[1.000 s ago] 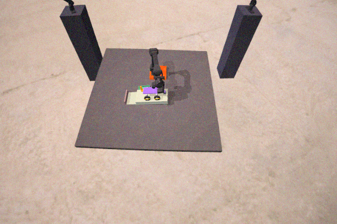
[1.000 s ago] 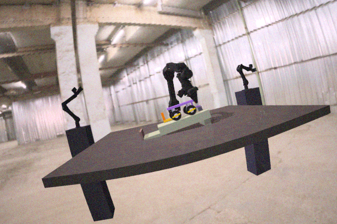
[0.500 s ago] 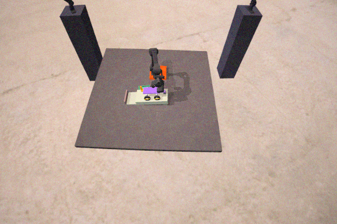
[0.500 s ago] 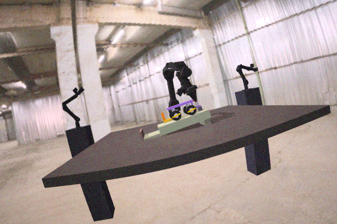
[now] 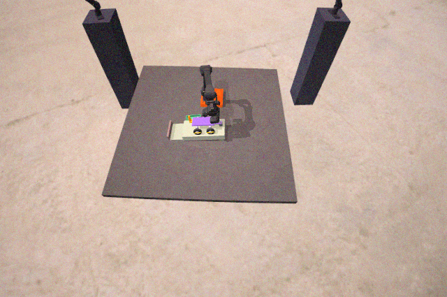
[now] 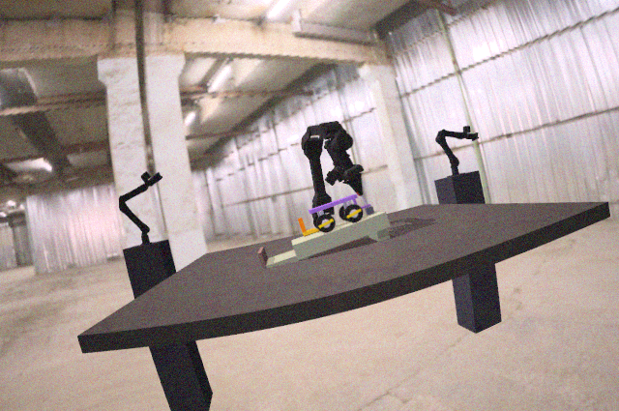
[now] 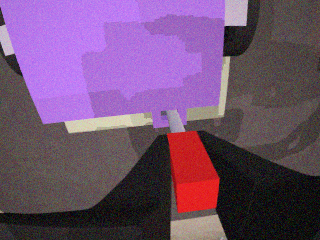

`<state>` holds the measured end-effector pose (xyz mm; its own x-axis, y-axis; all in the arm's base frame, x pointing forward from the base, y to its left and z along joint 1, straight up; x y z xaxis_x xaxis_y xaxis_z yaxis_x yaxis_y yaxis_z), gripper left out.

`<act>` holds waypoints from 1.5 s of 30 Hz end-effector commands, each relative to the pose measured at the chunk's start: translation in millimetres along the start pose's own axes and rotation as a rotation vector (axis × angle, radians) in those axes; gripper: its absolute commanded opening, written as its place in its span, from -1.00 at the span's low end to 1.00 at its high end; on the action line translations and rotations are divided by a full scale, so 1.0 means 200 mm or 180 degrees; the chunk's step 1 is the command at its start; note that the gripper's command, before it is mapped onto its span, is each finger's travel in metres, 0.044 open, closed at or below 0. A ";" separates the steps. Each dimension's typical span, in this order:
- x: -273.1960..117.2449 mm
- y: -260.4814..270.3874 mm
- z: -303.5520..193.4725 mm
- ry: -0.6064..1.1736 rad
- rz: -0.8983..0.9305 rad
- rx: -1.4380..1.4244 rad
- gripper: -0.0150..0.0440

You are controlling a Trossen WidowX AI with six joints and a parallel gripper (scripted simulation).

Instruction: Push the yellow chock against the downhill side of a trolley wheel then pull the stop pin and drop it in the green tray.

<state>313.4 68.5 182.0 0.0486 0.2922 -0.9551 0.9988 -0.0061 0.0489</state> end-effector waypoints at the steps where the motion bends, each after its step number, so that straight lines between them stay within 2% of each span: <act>1: -0.02 0.00 -0.01 0.0021 0.0010 -0.0019 -0.49; 25: -0.08 0.01 -0.04 0.0021 0.0010 -0.0019 -0.49; 45: -0.06 0.02 -0.18 0.0030 0.0011 -0.0019 -0.49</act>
<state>314.8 94.1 201.1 0.0432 0.2996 -0.9531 0.9989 0.0018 0.0458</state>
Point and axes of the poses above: the point midway between the two fingers, 35 mm back from their tips, its own x axis out along the fingers, its own y axis across the jaws, z = x × y, the point moved 2 cm from there along -x, back along the fingers, and after that the axes turned 5 degrees about -x, right-handed, at the moved point
